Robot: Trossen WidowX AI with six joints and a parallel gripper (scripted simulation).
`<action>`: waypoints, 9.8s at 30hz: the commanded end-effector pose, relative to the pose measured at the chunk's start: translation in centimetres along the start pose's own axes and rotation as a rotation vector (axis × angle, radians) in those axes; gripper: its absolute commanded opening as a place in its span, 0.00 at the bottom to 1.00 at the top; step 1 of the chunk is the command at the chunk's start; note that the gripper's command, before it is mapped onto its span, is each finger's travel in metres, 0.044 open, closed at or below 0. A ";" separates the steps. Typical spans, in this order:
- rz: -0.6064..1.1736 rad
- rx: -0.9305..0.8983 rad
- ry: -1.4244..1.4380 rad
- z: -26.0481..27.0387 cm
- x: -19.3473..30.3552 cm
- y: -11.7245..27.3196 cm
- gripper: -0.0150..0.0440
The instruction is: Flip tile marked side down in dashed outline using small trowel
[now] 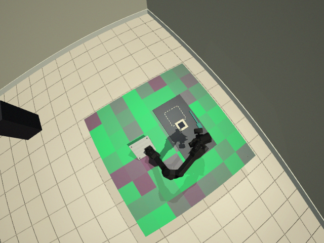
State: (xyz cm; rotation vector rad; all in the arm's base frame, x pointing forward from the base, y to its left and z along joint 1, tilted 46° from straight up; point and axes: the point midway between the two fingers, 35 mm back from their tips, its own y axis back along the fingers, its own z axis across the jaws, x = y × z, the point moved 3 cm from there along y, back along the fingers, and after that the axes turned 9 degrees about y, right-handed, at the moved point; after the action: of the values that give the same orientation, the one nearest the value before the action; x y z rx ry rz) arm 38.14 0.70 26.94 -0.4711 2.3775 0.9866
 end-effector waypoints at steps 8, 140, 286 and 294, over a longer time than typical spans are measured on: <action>0.222 0.034 0.307 -6.5 0.7 -4.1 0.42; 0.558 -0.069 0.664 -10.1 7.2 -7.8 0.42; 0.558 -0.057 0.615 -0.5 5.5 -11.5 0.47; 0.558 -0.057 0.615 -0.5 5.5 -11.5 0.47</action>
State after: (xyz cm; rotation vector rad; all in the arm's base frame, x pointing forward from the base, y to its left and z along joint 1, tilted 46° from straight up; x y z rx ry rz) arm 39.18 -7.94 17.69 -0.1270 3.1415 1.2968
